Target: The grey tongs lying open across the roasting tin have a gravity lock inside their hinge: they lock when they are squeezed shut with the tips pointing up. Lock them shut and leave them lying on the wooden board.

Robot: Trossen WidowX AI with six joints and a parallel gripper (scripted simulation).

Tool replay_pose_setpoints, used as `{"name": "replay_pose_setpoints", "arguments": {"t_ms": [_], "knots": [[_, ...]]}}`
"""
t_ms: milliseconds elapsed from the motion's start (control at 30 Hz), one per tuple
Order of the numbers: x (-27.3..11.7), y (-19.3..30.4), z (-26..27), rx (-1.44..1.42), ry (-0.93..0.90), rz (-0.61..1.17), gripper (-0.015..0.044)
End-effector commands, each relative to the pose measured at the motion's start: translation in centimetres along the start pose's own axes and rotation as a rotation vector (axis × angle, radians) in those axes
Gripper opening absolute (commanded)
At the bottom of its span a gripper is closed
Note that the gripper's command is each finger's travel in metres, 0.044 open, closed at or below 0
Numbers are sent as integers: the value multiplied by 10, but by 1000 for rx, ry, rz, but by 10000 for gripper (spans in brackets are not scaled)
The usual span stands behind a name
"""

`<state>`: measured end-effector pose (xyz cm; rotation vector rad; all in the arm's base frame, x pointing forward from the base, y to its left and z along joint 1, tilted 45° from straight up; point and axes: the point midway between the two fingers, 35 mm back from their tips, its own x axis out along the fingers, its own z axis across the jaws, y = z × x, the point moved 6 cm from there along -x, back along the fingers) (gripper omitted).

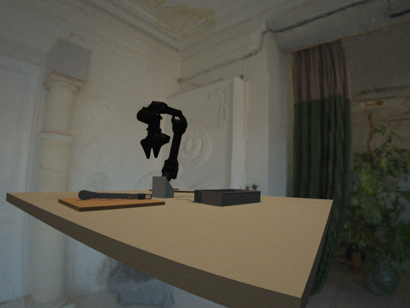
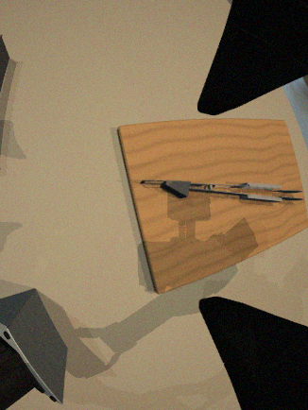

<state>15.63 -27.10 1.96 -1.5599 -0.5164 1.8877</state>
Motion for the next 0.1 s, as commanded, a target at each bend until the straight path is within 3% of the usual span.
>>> {"name": "replay_pose_setpoints", "arguments": {"t_ms": [0,67], "knots": [[-3,0,0,-4,-2,3,440],[-3,0,0,-4,-2,3,440]]}}
